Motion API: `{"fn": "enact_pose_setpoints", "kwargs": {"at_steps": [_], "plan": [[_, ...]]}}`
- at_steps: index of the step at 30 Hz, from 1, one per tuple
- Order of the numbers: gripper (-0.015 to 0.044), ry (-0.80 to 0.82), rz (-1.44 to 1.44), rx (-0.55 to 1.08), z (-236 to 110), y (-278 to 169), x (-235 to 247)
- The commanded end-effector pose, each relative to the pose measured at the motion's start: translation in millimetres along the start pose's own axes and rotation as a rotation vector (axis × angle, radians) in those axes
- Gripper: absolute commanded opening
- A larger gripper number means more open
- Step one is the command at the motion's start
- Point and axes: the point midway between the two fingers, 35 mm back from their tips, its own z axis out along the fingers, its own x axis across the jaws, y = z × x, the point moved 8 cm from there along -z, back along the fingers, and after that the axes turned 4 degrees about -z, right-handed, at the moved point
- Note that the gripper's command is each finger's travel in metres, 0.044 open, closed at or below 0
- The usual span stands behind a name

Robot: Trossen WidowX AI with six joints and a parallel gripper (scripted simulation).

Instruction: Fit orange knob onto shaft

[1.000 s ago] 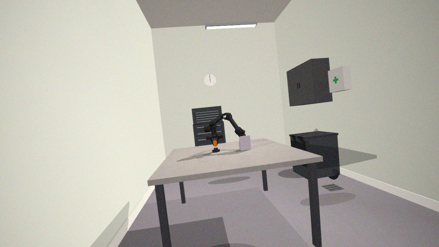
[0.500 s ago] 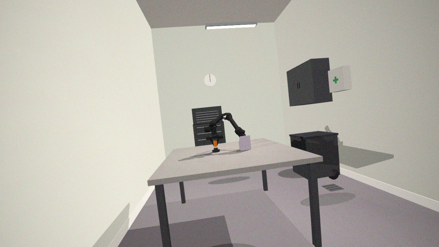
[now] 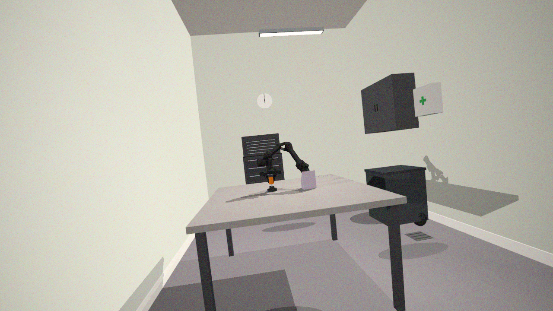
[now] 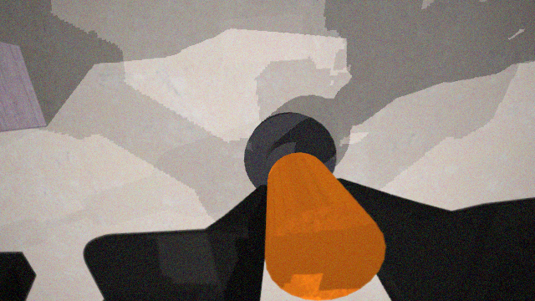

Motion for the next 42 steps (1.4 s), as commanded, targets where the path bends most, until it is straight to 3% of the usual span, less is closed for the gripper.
{"fn": "enact_pose_setpoints", "kwargs": {"at_steps": [1,42], "plan": [[0.0000,-0.003,-0.085,-0.001,-0.3,0.5,-1.8],[0.0000,-0.003,-0.079,0.000,16.5,0.7,0.7]]}}
